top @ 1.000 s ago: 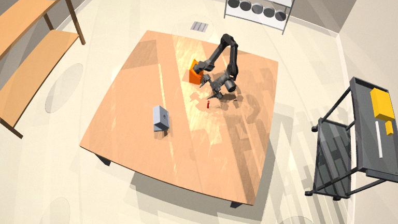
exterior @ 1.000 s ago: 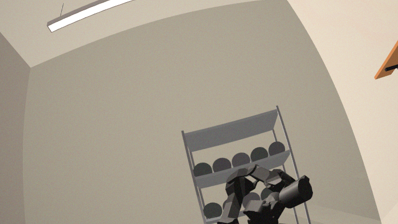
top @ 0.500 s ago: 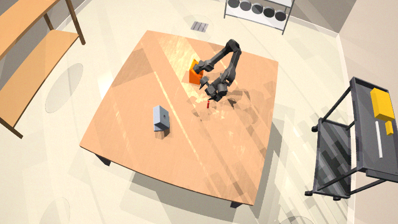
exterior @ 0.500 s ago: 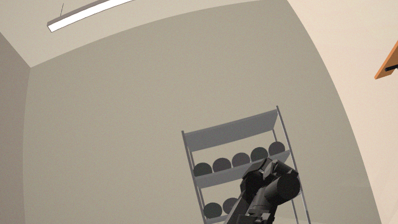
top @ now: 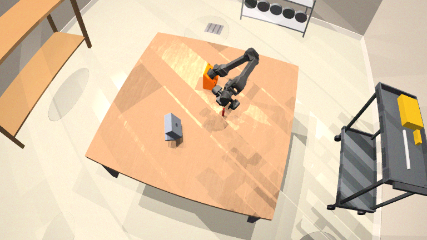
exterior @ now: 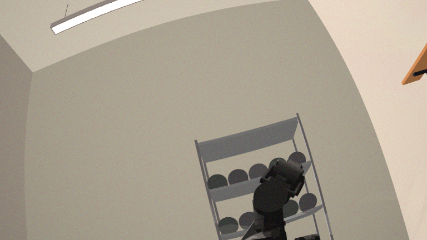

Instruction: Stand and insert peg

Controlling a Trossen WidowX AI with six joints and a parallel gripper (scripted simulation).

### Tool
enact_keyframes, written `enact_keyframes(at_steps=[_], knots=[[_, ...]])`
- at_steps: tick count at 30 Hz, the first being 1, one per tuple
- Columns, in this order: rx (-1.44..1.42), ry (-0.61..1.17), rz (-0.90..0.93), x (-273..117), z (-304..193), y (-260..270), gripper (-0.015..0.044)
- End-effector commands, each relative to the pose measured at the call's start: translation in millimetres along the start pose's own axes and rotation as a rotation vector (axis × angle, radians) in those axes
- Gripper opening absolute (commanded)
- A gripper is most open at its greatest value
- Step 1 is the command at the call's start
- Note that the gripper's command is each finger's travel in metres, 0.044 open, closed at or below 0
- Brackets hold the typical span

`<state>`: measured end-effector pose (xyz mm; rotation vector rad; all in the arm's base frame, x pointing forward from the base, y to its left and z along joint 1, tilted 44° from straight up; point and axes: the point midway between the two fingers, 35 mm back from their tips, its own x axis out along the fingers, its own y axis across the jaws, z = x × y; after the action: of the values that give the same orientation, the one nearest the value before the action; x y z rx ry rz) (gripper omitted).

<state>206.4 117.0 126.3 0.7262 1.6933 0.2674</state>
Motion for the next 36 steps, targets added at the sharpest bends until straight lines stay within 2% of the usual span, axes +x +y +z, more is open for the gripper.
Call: enact_keyframes(at_steps=[1, 12, 36], knots=[[0.009, 0.047, 0.097, -5.3, 4.8, 6.8, 0.0440], [-0.006, 0.053, 0.117, -6.5, 5.9, 8.2, 0.0440], [-0.615, 0.016, 0.127, -2.5, 6.0, 8.3, 0.0440]])
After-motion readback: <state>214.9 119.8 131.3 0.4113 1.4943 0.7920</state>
